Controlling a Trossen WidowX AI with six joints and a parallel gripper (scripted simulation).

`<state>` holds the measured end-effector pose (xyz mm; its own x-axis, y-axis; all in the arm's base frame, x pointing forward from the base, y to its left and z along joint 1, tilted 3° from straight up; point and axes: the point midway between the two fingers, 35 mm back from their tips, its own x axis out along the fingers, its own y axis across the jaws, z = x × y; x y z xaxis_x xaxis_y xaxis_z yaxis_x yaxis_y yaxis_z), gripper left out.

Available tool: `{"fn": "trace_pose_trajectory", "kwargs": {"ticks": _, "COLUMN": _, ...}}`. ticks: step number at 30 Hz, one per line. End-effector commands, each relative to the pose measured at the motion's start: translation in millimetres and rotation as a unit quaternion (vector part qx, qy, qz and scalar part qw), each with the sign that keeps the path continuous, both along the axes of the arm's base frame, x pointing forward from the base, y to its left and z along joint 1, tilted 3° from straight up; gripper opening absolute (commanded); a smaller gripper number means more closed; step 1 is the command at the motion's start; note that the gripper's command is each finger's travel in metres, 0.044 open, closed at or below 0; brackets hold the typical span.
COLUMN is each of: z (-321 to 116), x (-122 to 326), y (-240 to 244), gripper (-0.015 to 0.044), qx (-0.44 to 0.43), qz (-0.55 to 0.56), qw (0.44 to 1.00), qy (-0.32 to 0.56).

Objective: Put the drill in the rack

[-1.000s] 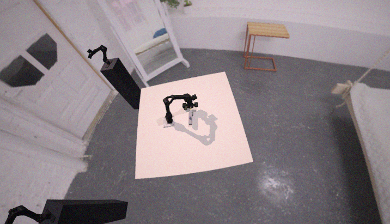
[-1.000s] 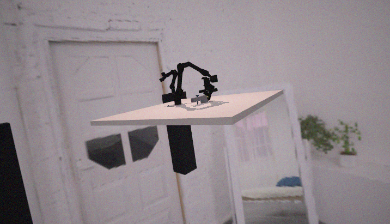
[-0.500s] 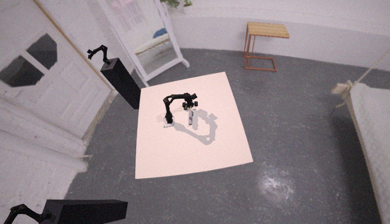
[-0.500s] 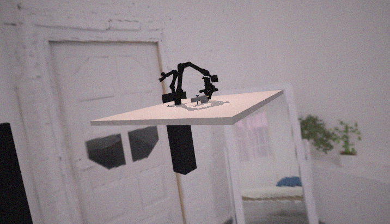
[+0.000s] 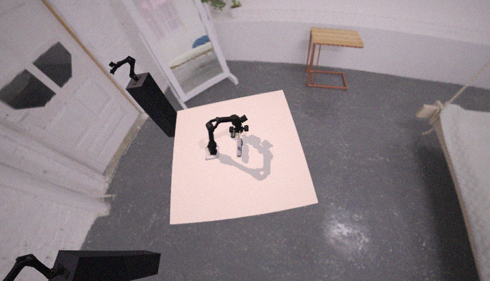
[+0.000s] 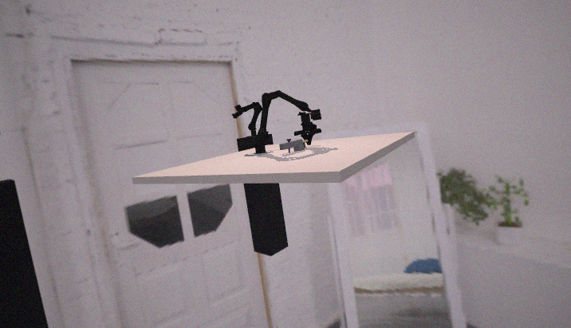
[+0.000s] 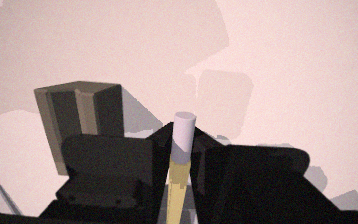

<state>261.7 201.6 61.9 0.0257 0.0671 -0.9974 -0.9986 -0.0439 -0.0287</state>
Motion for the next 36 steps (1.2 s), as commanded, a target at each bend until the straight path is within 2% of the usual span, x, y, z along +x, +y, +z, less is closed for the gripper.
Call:
{"fn": "trace_pose_trajectory", "kwargs": {"ticks": 1, "z": 0, "x": 0, "y": 5, "gripper": 0.0, "qx": -0.002, "qz": -0.002, "qw": 1.0, "qy": 0.001}}
{"fn": "trace_pose_trajectory", "kwargs": {"ticks": 21, "z": 3, "x": -2, "y": 35, "gripper": 0.0, "qx": -0.001, "qz": -0.002, "qw": 1.0, "qy": 0.001}}
{"fn": "trace_pose_trajectory", "kwargs": {"ticks": 36, "z": 11, "x": -3, "y": 33, "gripper": 0.0, "qx": -0.001, "qz": -0.002, "qw": 1.0, "qy": 0.001}}
